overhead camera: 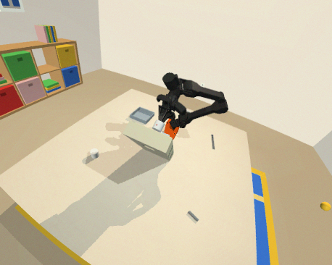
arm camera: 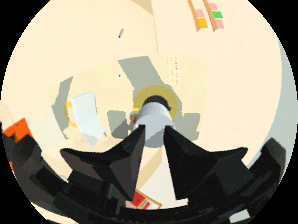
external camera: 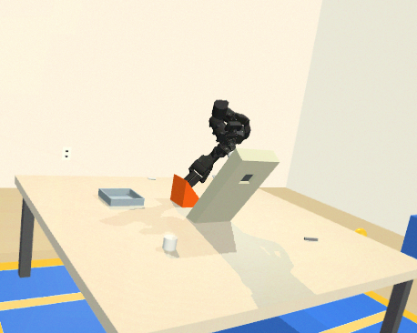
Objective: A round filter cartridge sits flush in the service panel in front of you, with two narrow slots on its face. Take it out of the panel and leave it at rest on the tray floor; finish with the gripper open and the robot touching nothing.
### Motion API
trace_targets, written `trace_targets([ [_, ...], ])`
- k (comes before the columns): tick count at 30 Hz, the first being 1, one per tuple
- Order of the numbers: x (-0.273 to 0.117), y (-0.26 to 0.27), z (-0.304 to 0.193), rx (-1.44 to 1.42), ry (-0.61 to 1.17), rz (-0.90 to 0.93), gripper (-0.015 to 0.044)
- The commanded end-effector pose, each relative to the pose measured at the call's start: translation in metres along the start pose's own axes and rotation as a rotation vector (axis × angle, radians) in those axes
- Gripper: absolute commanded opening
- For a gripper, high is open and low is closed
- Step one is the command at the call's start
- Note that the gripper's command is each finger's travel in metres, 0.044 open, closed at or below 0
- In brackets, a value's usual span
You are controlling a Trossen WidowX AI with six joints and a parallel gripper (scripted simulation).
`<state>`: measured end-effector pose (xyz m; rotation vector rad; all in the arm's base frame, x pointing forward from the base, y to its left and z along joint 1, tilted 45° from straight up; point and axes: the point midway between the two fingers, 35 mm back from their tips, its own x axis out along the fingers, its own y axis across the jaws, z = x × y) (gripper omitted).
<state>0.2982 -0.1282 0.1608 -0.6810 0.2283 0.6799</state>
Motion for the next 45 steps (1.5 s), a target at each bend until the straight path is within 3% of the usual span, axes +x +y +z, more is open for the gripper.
trace_targets([
  [1, -0.001, 0.009, -0.001, -0.006, -0.003, -0.006, 0.0],
  [22, 0.008, 0.072, -0.007, -0.006, -0.003, -0.006, 0.0],
  [26, 0.008, 0.067, -0.008, 0.009, 0.0, 0.003, 0.0105],
  [40, 0.008, 0.072, -0.007, -0.006, -0.003, -0.006, 0.0108],
  [45, 0.003, 0.033, -0.003, -0.006, -0.003, -0.006, 0.0108],
])
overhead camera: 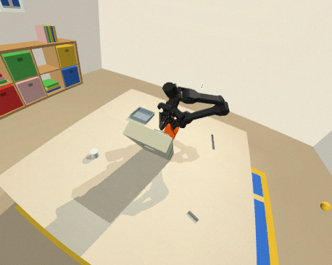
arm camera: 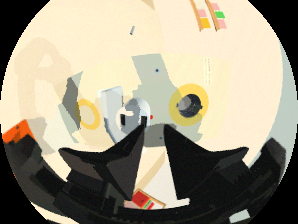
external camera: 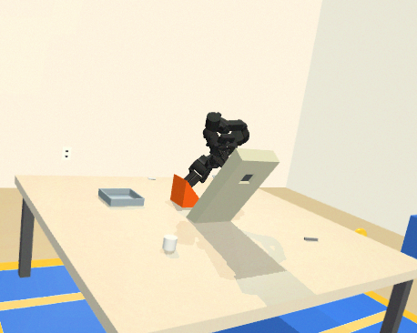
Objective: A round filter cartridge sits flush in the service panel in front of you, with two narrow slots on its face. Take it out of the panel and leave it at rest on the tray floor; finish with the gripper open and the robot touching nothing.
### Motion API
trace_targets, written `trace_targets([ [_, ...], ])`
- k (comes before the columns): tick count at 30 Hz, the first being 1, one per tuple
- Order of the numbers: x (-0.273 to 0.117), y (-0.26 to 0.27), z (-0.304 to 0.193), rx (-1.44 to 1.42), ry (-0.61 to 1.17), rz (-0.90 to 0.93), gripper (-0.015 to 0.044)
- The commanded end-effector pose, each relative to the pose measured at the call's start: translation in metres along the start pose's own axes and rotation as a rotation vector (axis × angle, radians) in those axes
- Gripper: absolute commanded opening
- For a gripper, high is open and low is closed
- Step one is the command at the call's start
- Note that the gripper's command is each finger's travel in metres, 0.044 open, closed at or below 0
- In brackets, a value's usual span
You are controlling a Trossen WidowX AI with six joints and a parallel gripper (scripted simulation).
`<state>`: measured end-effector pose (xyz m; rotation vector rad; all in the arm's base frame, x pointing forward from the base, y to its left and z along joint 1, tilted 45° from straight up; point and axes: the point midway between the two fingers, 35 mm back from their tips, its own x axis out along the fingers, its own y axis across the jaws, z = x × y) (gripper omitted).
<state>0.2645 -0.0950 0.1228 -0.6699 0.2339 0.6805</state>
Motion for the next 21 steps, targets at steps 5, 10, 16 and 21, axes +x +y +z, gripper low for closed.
trace_targets([
  [5, -0.009, -0.064, 0.009, -0.018, -0.004, -0.009, 0.0108],
  [10, -0.017, -0.075, 0.009, -0.022, -0.001, -0.009, 0.0186],
  [16, -0.051, -0.115, 0.014, -0.033, 0.003, -0.013, 0.0344],
  [21, -0.051, -0.113, 0.013, 0.05, 0.008, 0.007, 0.037],
])
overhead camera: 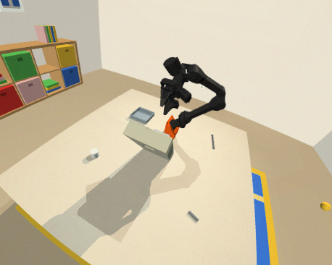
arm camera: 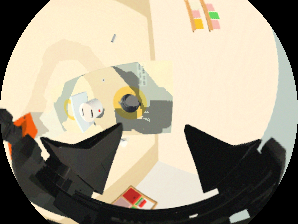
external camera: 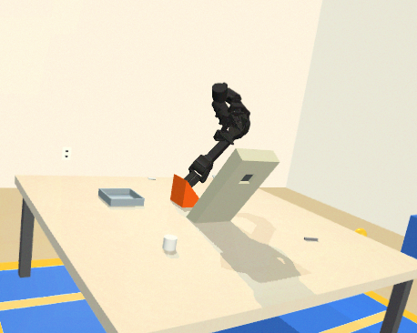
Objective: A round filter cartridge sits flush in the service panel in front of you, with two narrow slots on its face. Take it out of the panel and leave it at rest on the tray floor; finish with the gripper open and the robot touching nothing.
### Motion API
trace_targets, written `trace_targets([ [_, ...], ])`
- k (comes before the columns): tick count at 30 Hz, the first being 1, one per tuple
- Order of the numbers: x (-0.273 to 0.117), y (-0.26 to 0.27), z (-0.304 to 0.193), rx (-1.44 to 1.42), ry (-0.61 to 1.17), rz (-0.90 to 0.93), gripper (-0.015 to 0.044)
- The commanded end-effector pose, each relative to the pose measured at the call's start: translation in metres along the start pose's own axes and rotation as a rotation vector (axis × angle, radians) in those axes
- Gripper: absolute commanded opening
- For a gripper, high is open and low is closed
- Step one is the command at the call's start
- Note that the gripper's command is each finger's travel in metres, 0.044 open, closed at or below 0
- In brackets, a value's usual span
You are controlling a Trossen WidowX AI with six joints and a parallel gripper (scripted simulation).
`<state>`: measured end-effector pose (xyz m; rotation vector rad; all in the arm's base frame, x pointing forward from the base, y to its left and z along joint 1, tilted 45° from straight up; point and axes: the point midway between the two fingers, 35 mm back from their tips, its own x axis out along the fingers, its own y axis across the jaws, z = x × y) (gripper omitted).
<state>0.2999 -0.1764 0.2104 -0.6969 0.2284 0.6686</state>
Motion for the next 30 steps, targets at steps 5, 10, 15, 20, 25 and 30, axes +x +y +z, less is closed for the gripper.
trace_targets([
  [5, 0.02, 0.046, -0.008, 0.676, 0.089, 0.171, 0.0305],
  [10, 0.033, 0.095, -0.01, 1.274, 0.272, 0.303, 0.0305],
  [15, 0.036, 0.111, -0.009, 1.446, 0.347, 0.333, 0.0305],
  [20, 0.036, 0.111, -0.009, 1.446, 0.347, 0.333, 0.0305],
  [25, 0.037, 0.111, -0.009, 1.446, 0.347, 0.333, 0.0305],
  [30, 0.044, 0.114, -0.01, 1.446, 0.348, 0.332, 0.0305],
])
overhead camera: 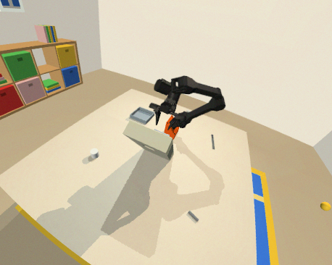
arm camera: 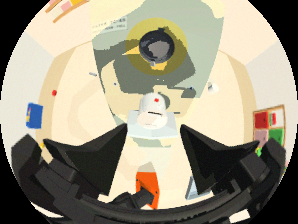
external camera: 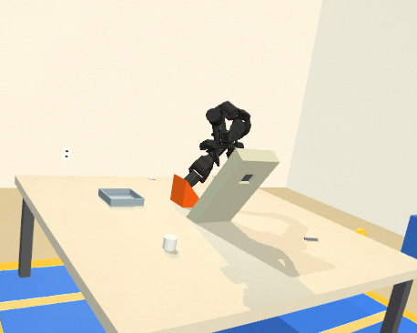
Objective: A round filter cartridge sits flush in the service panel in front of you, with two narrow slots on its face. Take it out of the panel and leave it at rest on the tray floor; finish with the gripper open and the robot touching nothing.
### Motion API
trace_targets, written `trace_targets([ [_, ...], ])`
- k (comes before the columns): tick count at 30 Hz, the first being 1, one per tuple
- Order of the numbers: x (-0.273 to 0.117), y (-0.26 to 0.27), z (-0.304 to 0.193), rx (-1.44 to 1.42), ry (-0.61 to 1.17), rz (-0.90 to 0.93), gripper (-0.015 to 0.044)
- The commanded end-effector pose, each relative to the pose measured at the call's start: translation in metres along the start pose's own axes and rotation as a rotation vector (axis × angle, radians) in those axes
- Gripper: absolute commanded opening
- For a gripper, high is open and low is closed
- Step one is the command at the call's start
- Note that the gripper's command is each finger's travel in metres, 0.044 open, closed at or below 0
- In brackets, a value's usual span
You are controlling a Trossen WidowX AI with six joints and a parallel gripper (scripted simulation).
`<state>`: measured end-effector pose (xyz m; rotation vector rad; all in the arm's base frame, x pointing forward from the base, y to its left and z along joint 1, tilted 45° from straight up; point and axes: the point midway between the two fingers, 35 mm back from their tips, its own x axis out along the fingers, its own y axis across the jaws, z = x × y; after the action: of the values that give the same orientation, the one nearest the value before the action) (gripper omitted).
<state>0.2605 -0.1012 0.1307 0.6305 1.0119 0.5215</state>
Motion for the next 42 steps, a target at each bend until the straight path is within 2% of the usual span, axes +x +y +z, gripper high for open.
trace_targets([
  [1, 0.008, 0.0, -0.002, 0.02, 0.012, 0.0, 0.0305],
  [28, 0.047, 0.002, -0.003, 0.019, 0.01, 0.003, 0.0305],
  [30, 0.044, 0.0, -0.002, 0.014, 0.012, -0.003, 0.0252],
  [41, 0.044, 0.0, -0.002, 0.014, 0.012, -0.003, 0.0179],
  [42, 0.044, 0.0, -0.002, 0.014, 0.012, -0.003, 0.0153],
])
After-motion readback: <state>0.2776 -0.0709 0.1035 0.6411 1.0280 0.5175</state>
